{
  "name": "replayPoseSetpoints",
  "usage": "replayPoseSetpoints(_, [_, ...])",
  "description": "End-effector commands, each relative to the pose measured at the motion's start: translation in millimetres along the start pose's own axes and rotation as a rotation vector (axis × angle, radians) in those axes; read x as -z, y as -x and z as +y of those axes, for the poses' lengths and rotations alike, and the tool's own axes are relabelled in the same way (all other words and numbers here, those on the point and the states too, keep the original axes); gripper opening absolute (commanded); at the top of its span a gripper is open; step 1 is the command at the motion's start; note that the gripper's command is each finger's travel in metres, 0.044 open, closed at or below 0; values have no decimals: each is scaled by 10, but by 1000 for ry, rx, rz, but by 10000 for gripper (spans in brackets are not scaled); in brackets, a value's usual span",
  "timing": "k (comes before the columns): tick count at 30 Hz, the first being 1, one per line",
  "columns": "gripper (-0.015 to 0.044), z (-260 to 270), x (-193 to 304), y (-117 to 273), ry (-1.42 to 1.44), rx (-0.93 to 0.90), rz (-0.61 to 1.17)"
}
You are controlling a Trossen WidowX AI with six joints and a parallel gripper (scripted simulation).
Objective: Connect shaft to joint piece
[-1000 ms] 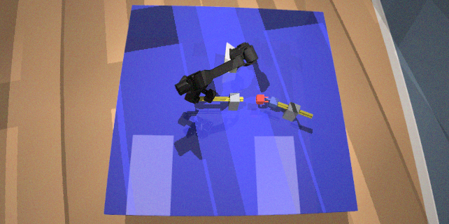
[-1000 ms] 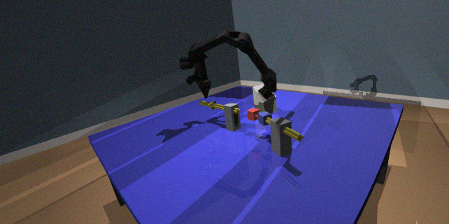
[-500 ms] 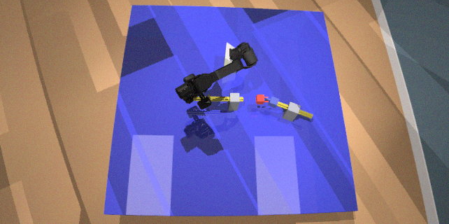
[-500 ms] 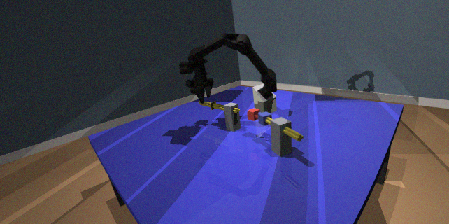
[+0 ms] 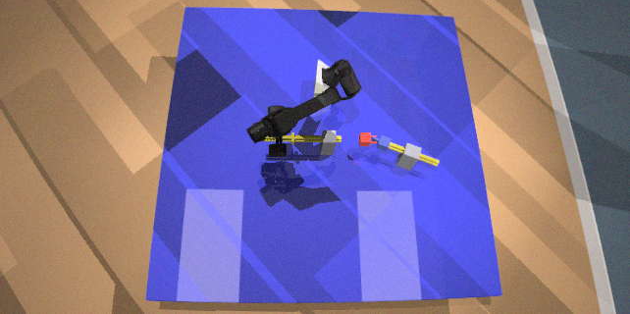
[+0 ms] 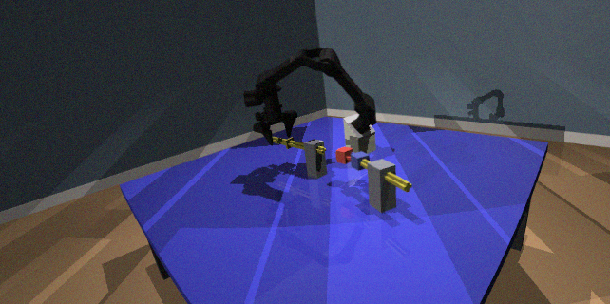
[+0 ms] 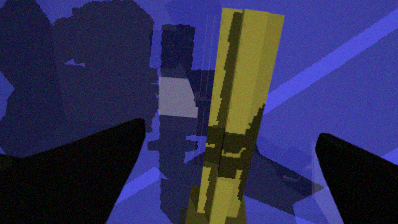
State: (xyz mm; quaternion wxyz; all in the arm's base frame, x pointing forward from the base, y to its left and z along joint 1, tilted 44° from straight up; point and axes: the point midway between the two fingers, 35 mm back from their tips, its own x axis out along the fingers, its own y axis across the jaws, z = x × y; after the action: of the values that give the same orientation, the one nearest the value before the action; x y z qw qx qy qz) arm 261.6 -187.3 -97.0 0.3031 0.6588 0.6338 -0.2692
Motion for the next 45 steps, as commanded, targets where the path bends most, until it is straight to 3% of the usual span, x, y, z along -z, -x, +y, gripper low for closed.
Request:
replayPoseSetpoints(1, [440, -12, 0, -32, -49, 7, 0])
replayPoseSetpoints(24, [440, -1, 5, -337, -49, 6, 2])
replayPoseSetpoints(37, [102, -1, 5, -337, -49, 6, 2])
replayPoseSetpoints(45, [102, -1, 5, -337, -49, 6, 2])
